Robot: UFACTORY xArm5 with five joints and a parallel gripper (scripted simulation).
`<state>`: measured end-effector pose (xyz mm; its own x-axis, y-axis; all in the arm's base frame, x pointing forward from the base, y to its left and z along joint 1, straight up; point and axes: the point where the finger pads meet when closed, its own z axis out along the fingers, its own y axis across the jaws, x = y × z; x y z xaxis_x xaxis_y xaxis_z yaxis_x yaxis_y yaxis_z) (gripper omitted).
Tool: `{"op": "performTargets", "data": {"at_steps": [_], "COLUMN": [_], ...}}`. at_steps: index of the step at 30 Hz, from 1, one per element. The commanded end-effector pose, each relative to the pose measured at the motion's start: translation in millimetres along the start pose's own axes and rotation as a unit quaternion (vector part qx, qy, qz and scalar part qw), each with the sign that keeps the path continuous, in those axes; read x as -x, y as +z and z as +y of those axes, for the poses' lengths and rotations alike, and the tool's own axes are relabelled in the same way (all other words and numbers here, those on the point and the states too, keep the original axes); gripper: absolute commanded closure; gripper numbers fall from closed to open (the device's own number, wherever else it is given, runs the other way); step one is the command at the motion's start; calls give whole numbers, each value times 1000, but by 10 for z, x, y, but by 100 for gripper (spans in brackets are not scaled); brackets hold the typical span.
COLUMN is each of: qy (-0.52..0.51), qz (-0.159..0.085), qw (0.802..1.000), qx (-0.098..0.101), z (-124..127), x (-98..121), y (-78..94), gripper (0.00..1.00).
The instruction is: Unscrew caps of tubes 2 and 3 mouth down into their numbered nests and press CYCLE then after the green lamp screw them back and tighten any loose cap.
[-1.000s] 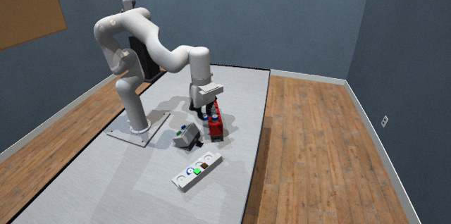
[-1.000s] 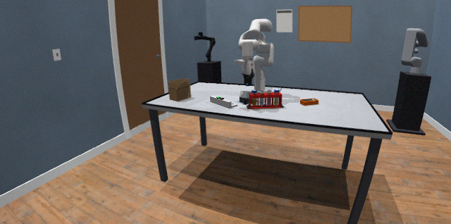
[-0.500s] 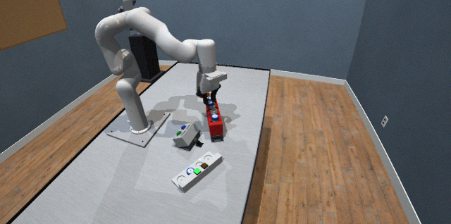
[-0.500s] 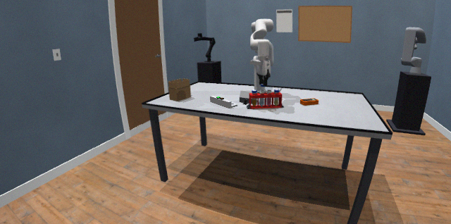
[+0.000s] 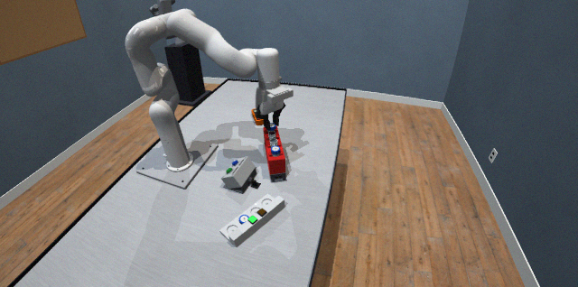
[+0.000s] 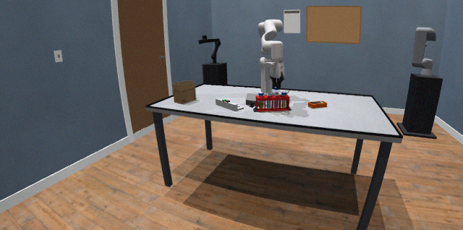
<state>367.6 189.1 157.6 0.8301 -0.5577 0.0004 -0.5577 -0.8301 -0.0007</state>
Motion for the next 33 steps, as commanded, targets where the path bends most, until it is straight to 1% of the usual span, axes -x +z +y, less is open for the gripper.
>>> {"op": "performTargets", "data": {"at_steps": [1,7,19,33], "qy": [0,0,0,0], "qz": [1,1,1,1], "qw": [1000,1000,1000,1000], "qx": [-1,-1,-1,-1], "z": [-11,-11,-11,-11], "x": [-3,-3,-3,-2], "y": [44,205,205,258], "gripper": [100,100,100,100]}}
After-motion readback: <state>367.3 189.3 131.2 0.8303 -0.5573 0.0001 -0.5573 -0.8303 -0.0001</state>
